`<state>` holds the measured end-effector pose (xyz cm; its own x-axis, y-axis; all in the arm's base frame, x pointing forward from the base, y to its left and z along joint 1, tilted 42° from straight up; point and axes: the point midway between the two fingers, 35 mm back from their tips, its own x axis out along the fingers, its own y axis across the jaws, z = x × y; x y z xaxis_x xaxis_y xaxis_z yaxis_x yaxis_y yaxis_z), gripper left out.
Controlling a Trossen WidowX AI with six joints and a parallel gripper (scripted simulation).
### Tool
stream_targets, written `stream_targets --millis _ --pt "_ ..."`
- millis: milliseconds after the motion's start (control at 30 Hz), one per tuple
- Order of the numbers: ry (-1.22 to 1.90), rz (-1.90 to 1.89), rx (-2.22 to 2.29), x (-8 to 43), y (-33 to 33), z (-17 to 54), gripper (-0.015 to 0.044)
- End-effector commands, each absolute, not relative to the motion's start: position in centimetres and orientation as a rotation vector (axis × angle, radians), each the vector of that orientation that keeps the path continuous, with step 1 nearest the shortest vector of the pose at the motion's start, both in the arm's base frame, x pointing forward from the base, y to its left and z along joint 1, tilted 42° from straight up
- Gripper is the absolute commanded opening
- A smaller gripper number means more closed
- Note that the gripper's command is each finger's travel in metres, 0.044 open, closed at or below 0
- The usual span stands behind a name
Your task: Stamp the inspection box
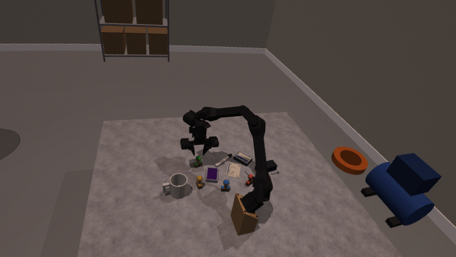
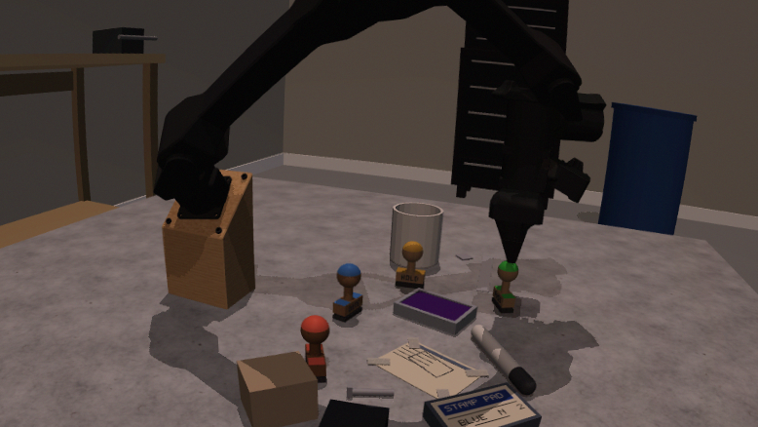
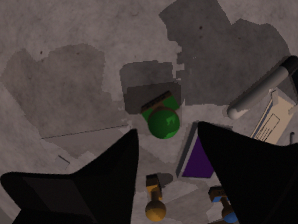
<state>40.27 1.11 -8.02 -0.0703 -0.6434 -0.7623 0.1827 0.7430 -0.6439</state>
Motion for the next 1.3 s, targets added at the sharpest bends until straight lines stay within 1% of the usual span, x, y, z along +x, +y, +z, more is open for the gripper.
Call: stream_targets --millis 0,1067,1267 --pt "1.505 -0.709 -0.406 40.0 0.7 -8.7 0.0224" --pt "1.504 -0.712 -0.408 39.5 -2.2 -12.1 0.0224" --pt "1.499 -0.714 -0.399 39.7 -2.1 -11.9 0.0184"
